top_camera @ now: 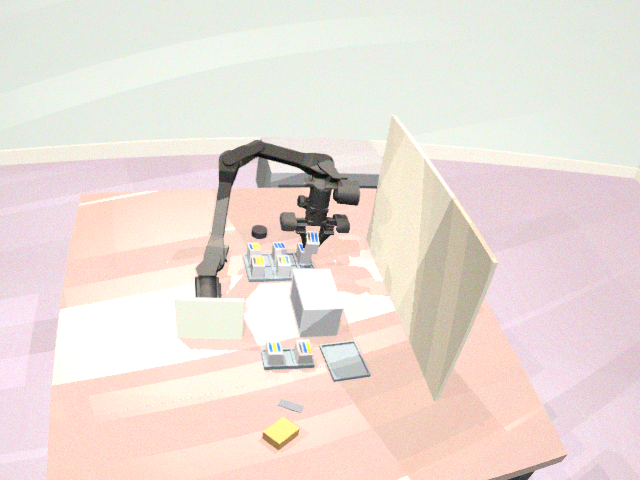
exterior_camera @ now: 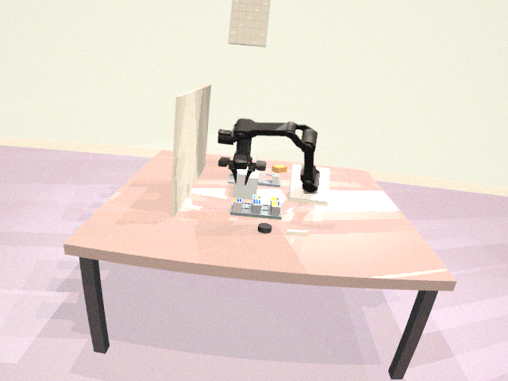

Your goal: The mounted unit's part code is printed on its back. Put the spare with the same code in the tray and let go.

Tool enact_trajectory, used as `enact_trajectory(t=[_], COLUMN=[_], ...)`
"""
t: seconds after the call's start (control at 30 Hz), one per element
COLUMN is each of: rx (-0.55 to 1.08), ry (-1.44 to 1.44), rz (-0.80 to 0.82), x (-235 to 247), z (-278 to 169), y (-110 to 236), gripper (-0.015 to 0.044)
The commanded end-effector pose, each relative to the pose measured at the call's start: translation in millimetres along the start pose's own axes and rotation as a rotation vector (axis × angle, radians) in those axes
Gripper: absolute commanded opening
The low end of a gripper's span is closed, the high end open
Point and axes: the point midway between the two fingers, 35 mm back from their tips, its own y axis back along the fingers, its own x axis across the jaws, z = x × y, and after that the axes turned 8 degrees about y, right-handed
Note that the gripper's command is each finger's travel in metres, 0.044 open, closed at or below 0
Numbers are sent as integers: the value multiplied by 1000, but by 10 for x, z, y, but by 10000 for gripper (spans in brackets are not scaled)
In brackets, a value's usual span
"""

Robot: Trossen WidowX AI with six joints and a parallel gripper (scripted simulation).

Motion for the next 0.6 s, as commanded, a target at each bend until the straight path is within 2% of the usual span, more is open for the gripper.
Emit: enact_trajectory(t=[0.0, 0.17, 0.3, 0.57], rx=[6, 10, 11, 33], ry=[5, 5, 4, -56], rz=[-28, -52, -55, -57], x=[-34, -23, -24, -201], z=[3, 22, 16, -441], y=[194, 460, 497, 552], gripper=[0, 0, 0, 0])
